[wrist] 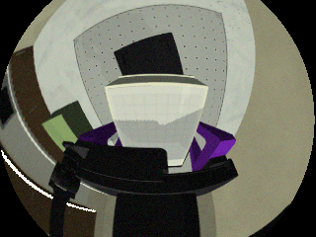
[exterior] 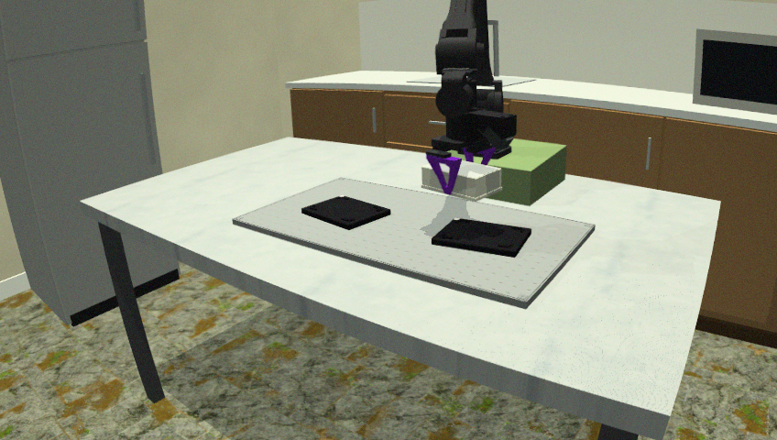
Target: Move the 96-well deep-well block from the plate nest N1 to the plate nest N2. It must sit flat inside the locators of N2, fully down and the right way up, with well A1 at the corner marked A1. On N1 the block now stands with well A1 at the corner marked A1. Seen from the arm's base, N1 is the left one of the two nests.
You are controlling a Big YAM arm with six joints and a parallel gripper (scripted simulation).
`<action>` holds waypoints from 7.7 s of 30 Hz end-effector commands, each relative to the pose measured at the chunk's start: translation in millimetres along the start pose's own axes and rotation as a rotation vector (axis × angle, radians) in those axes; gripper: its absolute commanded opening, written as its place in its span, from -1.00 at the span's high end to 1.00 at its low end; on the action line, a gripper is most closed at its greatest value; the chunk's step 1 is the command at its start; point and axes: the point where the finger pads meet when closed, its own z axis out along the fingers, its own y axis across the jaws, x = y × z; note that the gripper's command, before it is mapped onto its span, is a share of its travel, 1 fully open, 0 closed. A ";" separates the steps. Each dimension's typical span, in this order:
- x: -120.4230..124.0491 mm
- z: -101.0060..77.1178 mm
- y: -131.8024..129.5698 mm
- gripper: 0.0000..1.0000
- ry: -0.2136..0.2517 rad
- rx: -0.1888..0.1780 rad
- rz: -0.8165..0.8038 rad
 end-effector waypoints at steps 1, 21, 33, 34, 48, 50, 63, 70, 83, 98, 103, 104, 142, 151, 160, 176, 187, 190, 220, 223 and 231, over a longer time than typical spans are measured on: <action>7.0 -17.3 -11.7 1.00 -0.033 0.052 0.009; 66.9 -16.2 -23.4 1.00 -0.027 0.050 0.008; 99.7 -17.0 -32.4 1.00 -0.024 0.056 0.008; 102.8 -17.5 -33.8 1.00 -0.024 0.058 0.008; 141.1 -32.9 -62.3 1.00 -0.024 0.102 0.009; 148.1 -32.9 -63.5 1.00 -0.022 0.102 0.008; 186.3 -19.9 -66.6 1.00 -0.015 0.060 0.008; 210.5 -19.7 -70.1 1.00 -0.013 0.055 0.008; 248.4 -19.4 -77.3 1.00 -0.009 0.055 0.008; 271.4 -20.8 -87.6 1.00 -0.005 0.061 -0.011; 272.1 -19.3 -87.6 1.00 -0.006 0.055 -0.009; 271.7 -19.3 -87.8 1.00 -0.006 0.055 -0.009; 270.9 -21.5 -91.2 1.00 -0.005 0.062 0.002; 270.8 -21.9 -91.3 1.00 -0.005 0.063 0.003; 270.7 -22.3 -91.4 1.00 -0.005 0.064 0.004; 270.6 -23.0 -91.5 1.00 -0.004 0.066 0.004; 270.6 -23.6 -91.5 1.00 -0.004 0.068 0.005; 270.6 -23.7 -91.5 1.00 -0.004 0.068 0.005; 265.2 29.2 -69.5 1.00 -0.013 0.024 0.007; 264.9 34.2 -69.2 1.00 -0.013 0.024 0.007; 264.8 44.3 -68.8 1.00 -0.013 0.024 0.008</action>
